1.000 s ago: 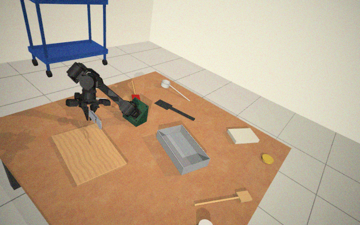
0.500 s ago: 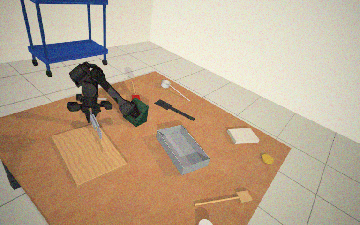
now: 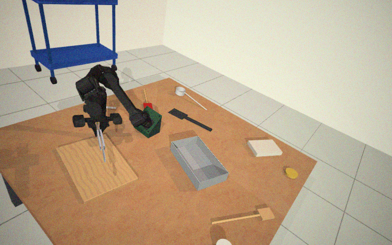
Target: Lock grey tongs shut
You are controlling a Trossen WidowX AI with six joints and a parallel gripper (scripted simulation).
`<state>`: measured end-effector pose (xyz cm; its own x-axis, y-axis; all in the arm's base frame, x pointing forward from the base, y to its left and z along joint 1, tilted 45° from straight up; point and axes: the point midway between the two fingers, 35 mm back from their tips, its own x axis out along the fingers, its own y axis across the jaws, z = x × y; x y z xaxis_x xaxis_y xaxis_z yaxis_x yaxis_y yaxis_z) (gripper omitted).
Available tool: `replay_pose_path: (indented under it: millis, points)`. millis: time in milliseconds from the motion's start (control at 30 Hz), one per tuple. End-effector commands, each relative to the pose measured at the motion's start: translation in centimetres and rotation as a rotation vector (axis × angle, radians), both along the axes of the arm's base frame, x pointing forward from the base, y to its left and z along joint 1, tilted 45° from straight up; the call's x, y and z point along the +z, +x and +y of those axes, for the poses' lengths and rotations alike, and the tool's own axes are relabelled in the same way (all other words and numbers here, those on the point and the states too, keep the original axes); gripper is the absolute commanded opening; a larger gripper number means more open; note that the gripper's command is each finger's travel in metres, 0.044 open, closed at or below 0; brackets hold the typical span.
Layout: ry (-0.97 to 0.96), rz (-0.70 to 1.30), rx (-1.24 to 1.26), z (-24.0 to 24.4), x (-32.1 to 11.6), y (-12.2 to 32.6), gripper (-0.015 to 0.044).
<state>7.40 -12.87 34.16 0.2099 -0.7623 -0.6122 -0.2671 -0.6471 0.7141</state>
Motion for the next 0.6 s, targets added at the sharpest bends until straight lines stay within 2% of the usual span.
replay_pose_path:
  millis: [0, 567]
  points:
    - [0.052, 0.014, -0.010, -0.63, 0.45, 0.08, -0.0150]
    - [0.108, 0.020, -0.073, -1.60, 0.26, 0.27, -0.0150]
